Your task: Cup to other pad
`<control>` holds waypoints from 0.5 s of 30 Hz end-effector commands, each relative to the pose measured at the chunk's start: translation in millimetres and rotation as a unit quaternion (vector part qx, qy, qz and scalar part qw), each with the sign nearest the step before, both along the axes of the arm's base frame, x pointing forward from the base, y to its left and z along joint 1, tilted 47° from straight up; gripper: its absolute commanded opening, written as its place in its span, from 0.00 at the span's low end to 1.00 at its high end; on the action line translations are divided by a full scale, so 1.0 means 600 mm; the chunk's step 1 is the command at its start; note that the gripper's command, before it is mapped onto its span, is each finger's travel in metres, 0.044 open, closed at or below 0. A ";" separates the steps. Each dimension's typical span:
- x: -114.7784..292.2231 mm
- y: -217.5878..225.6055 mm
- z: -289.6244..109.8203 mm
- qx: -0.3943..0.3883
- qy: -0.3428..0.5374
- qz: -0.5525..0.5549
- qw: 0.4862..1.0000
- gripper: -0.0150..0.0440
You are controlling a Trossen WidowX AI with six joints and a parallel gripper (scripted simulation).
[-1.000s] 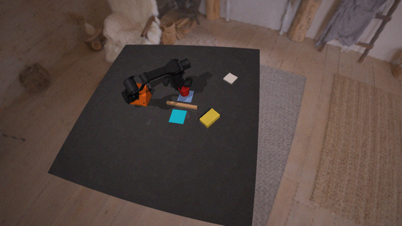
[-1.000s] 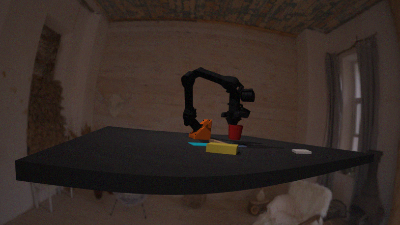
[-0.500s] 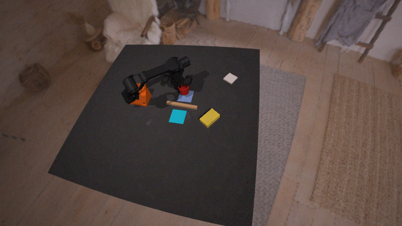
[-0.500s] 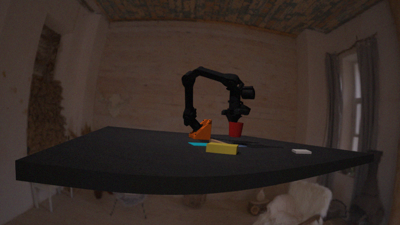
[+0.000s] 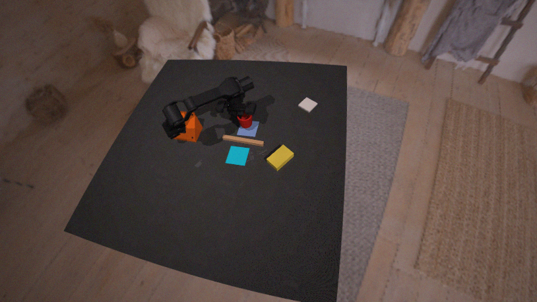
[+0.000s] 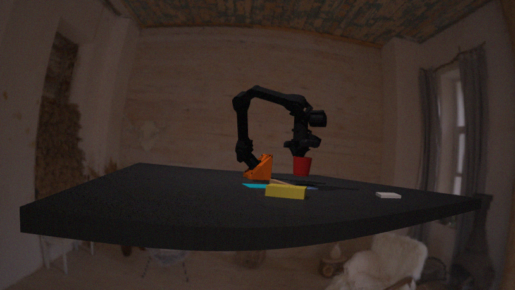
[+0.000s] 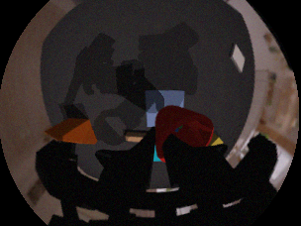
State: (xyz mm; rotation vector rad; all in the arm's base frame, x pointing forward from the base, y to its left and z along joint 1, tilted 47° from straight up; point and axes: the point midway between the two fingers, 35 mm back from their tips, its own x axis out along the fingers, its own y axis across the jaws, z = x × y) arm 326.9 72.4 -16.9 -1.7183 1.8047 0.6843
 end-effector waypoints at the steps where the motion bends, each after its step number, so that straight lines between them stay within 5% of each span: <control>1: -0.002 -0.013 0.011 -0.003 0.003 -0.001 1.000 0.25; 15: -0.007 -0.046 0.052 -0.004 0.004 -0.003 1.000 0.25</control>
